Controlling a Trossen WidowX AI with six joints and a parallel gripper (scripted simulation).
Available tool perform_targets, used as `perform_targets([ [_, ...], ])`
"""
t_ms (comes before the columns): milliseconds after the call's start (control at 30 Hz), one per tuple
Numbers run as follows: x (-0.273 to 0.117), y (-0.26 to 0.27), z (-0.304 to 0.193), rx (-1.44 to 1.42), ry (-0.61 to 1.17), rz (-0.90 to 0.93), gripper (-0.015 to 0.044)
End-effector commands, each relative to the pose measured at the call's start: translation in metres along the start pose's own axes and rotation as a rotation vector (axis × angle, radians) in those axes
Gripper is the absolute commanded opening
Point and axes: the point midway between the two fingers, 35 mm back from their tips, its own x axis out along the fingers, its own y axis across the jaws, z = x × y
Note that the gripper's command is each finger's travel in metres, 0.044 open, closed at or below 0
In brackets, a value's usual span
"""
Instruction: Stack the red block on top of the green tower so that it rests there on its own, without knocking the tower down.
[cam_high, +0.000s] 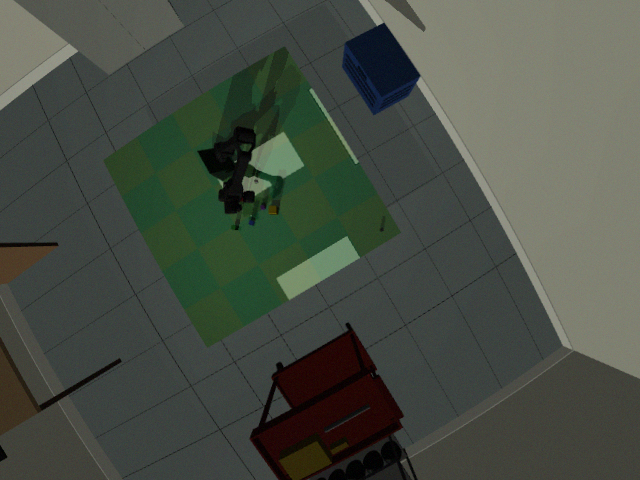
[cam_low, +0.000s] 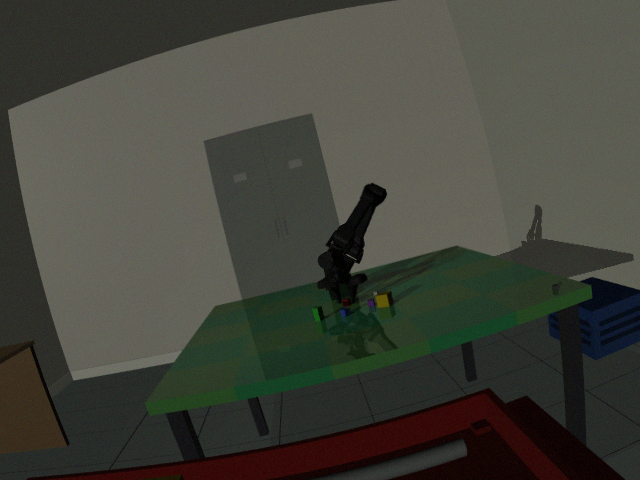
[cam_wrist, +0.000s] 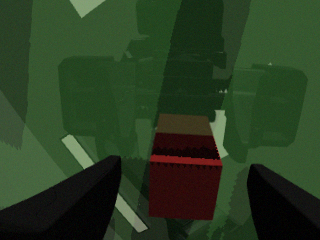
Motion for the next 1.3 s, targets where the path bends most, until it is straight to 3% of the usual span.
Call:
perform_targets([
  [0,0.000,0.001,0.000,0.005,-0.001,0.005,0.0151],
  [67,0.000,0.001,0.000,0.005,-0.001,0.005,0.0099],
  [333,0.000,0.001,0.000,0.005,-0.001,0.005,0.0045],
  [400,-0.003,0.001,0.000,0.005,-0.001,0.005,0.0000],
  [1267,-0.118,-0.001,0.001,0.006,-0.003,0.000,0.0000],
])
